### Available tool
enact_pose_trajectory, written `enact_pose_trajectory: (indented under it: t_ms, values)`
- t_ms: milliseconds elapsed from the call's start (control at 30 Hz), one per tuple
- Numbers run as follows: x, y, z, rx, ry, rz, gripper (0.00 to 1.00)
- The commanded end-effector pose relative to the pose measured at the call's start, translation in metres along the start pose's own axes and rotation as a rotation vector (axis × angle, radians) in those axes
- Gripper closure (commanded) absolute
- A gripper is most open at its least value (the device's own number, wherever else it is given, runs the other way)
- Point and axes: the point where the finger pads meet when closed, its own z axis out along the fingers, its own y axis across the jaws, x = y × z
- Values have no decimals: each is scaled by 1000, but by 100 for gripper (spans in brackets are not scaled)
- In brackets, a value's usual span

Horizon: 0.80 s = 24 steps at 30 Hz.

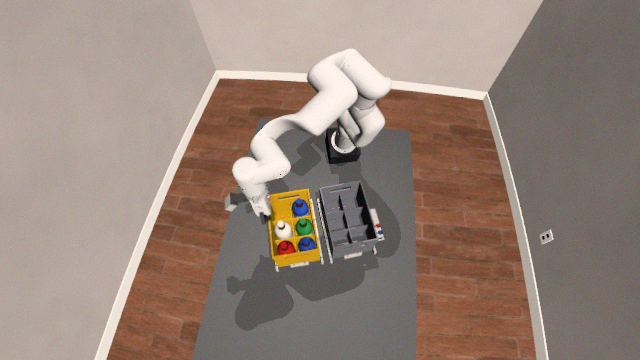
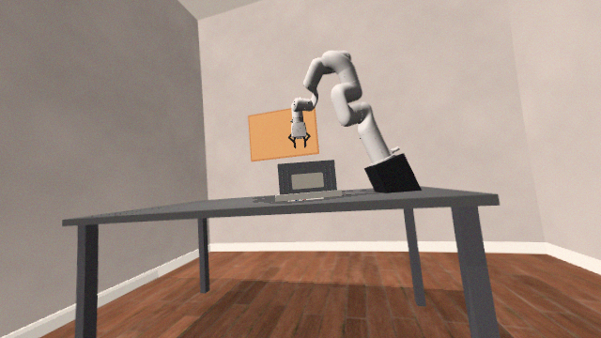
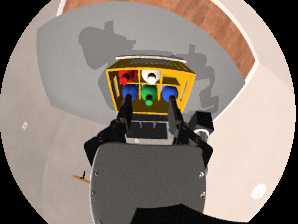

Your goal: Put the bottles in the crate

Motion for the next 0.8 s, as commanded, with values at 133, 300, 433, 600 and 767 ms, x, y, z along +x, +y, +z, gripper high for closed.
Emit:
enact_pose_trajectory:
  t_ms: [133,300,433,600,767]
  values:
    - [27,9,-7,2,4,1,35]
    - [27,9,-7,2,4,1,35]
    - [27,9,-7,2,4,1,35]
    - [27,9,-7,2,4,1,35]
    - [27,9,-7,2,4,0,35]
